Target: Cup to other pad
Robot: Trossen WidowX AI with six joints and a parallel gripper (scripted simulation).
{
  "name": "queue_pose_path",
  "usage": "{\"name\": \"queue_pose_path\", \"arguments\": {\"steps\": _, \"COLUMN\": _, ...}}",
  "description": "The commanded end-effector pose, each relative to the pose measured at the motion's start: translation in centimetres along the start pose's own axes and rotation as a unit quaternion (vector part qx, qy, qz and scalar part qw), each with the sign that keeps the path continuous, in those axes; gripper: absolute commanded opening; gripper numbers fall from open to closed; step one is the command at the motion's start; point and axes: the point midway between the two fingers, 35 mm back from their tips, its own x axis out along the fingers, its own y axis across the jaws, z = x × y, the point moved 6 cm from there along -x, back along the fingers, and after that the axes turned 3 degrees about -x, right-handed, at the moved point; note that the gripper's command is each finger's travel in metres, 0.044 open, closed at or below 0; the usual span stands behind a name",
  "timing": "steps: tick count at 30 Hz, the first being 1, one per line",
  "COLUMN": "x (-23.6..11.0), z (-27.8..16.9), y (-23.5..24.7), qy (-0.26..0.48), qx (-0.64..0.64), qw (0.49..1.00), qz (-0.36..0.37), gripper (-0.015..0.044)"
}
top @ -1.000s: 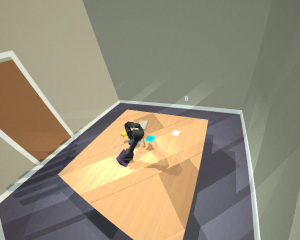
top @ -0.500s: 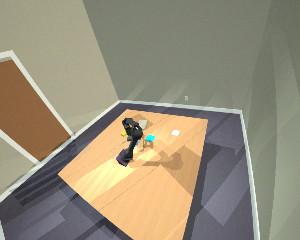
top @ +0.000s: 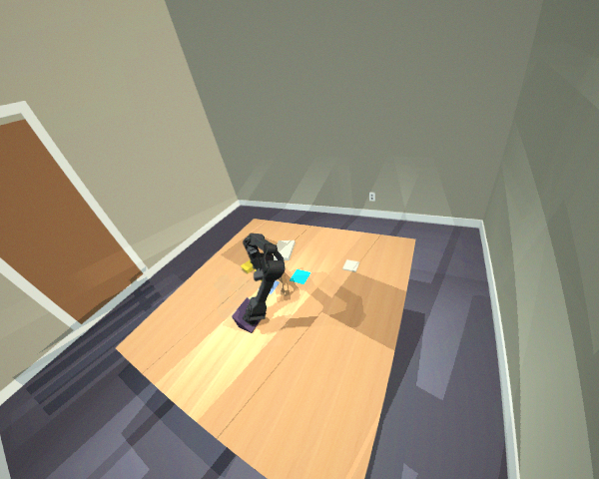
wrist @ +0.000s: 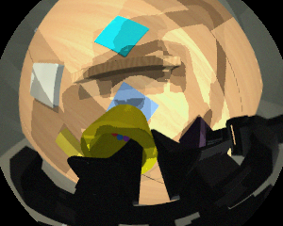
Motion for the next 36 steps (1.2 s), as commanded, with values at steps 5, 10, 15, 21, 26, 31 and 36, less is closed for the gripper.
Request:
{"name": "queue_pose_path", "arguments": {"steps": 5, "x": 0.0, "z": 0.0, "y": 0.0, "qy": 0.000, "qx": 0.000, "qw": 1.000, "qz": 0.000, "gripper": 0.0000}}
{"name": "queue_pose_path", "arguments": {"steps": 10, "x": 0.0, "z": 0.2, "y": 0.0, "qy": 0.000, "qx": 0.000, "qw": 1.000, "qz": 0.000, "gripper": 0.0000}}
{"name": "queue_pose_path", "arguments": {"steps": 15, "x": 0.0, "z": 1.3, "y": 0.0, "qy": 0.001, "qx": 0.001, "qw": 1.000, "qz": 0.001, "gripper": 0.0000}}
{"name": "queue_pose_path", "arguments": {"steps": 21, "x": 0.0, "z": 2.8, "y": -0.1, "qy": 0.001, "qx": 0.002, "qw": 1.000, "qz": 0.002, "gripper": 0.0000}}
{"name": "queue_pose_path", "arguments": {"steps": 26, "x": 0.1, "z": 3.9, "y": -0.1, "qy": 0.001, "qx": 0.002, "qw": 1.000, "qz": 0.002, "gripper": 0.0000}}
{"name": "queue_pose_path", "arguments": {"steps": 31, "x": 0.1, "z": 5.2, "y": -0.2, "qy": 0.001, "qx": 0.002, "qw": 1.000, "qz": 0.002, "gripper": 0.0000}}
{"name": "queue_pose_path", "arguments": {"steps": 36, "x": 0.1, "z": 6.5, "y": -0.2, "qy": 0.001, "qx": 0.003, "qw": 1.000, "qz": 0.002, "gripper": 0.0000}}
